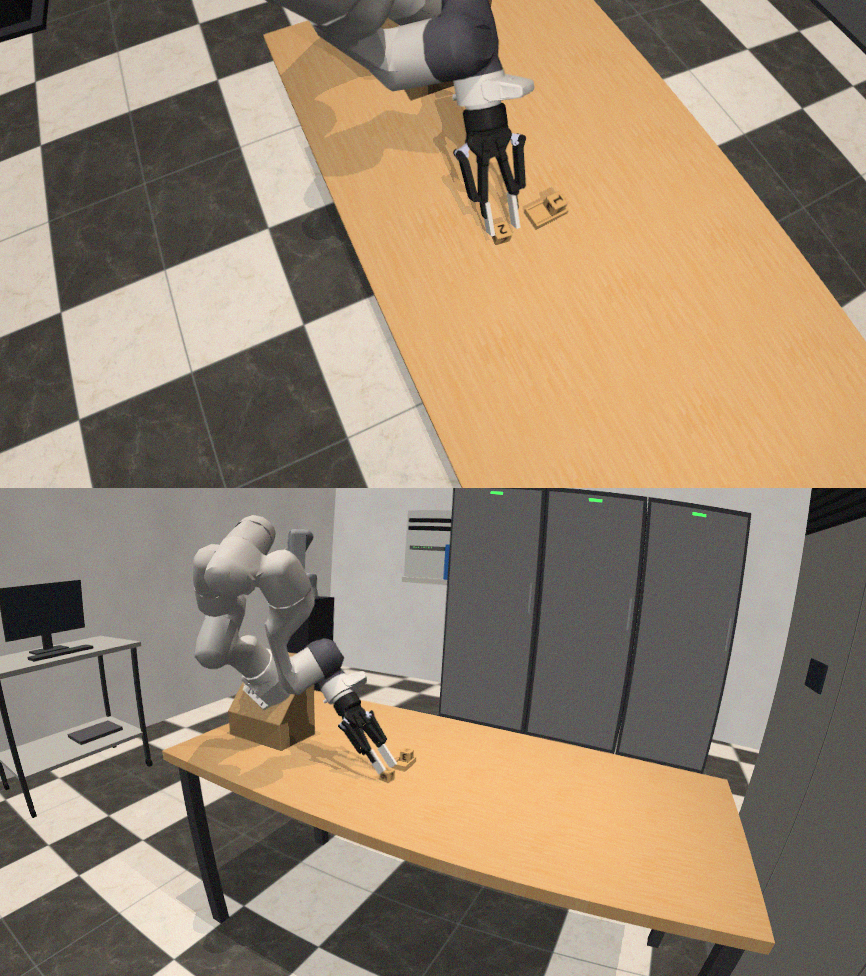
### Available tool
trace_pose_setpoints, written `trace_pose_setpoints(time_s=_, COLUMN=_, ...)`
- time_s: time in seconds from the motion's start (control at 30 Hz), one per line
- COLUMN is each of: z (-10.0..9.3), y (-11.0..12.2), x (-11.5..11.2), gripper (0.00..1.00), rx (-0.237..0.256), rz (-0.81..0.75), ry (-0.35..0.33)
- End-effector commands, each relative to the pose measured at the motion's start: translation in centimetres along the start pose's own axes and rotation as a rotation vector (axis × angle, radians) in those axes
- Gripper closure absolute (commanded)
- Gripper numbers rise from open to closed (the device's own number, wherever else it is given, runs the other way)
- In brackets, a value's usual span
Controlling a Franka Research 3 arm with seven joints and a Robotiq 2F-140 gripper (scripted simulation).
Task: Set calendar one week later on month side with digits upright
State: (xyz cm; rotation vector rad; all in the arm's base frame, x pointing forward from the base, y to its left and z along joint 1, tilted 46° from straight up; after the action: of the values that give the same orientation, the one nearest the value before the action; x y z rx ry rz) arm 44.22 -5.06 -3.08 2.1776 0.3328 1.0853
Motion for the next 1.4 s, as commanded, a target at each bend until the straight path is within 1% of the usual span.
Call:
trace_pose_setpoints(time_s=0.0, z=0.6, y=0.1, x=-0.2, gripper=0.71, rx=-0.001, rz=0.022, ry=0.008)
trace_pose_setpoints(time_s=0.53, z=1.6, y=0.2, x=-1.2, gripper=0.71, rx=-0.001, rz=0.022, ry=0.008)
trace_pose_setpoints(time_s=1.37, z=1.6, y=0.2, x=-1.2, gripper=0.71, rx=-0.001, rz=0.022, ry=0.008)
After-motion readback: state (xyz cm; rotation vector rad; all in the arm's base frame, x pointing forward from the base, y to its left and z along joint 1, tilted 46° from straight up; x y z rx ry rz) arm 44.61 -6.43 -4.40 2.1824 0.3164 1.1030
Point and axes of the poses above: the point where the finger pads meet when closed, its own z axis out along the fingers, its own y axis across the jaws, x = y × z, the point moved 2 cm from there along -z, back along the fingers, and after that the axes turned 6 degrees about z, right-handed, at the moved point
